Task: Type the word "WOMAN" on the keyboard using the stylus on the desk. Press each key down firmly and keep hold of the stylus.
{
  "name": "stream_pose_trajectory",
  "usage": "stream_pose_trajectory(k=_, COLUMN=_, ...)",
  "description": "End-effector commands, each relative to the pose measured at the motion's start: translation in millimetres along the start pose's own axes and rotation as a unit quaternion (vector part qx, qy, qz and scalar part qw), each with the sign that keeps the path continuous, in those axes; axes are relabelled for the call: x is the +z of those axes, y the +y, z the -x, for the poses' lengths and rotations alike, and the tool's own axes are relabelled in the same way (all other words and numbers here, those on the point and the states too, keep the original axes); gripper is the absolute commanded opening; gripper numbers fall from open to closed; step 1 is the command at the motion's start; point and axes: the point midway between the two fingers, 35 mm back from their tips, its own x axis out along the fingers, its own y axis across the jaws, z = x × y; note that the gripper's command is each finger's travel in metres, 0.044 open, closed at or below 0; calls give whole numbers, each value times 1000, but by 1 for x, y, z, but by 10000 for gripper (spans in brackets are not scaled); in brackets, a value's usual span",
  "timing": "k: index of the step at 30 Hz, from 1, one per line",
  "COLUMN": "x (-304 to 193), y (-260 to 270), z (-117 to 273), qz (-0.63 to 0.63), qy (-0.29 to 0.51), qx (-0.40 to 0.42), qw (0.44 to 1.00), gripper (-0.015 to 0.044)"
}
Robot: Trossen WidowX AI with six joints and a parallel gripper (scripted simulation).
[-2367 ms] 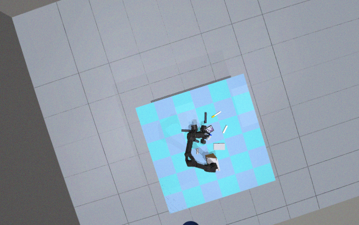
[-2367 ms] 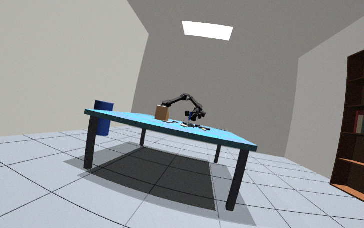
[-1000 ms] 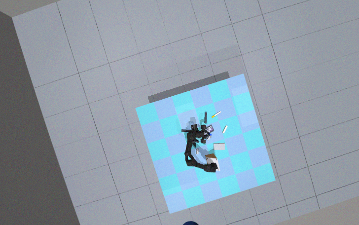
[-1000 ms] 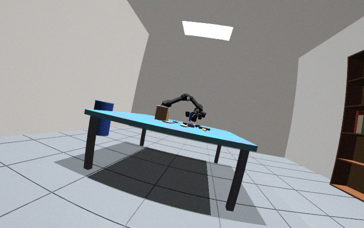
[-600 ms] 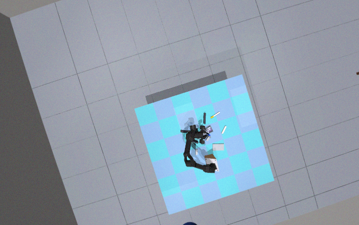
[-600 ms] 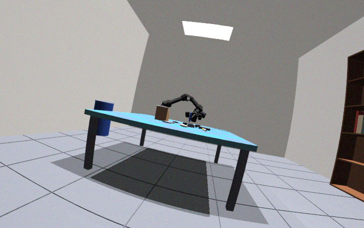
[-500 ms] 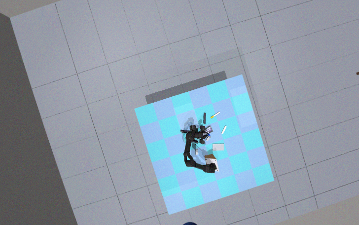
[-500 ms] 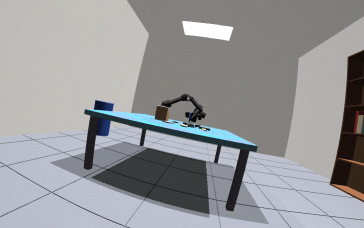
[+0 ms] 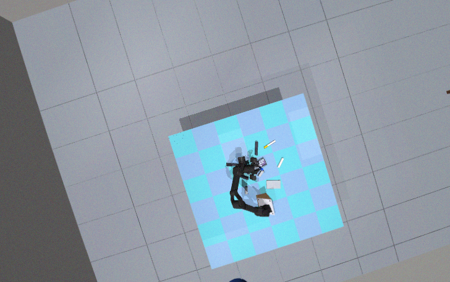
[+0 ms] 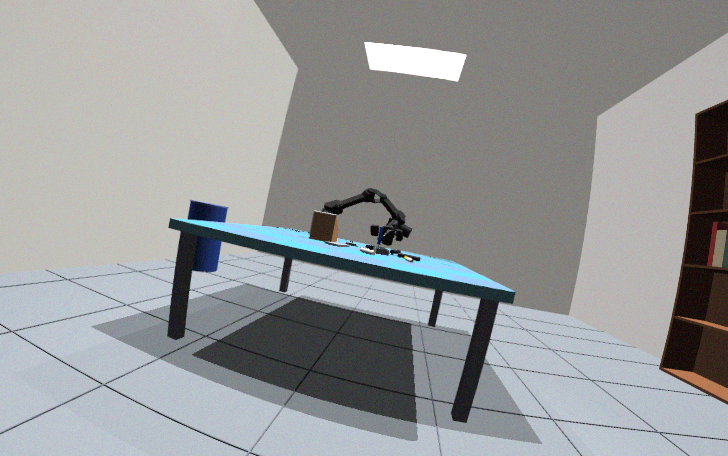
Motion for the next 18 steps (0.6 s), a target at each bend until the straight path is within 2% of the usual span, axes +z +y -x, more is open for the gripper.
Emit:
stream_pose_trajectory(k=1, x=2, y=0, z=-1, qz=-3, qy=-2, qx=0, qw=1000, gripper=81)
stream_pose_trajectory(k=18, x=2, y=0, z=-1, qz=-3, qy=-2, qx=0, qw=1000, gripper=81)
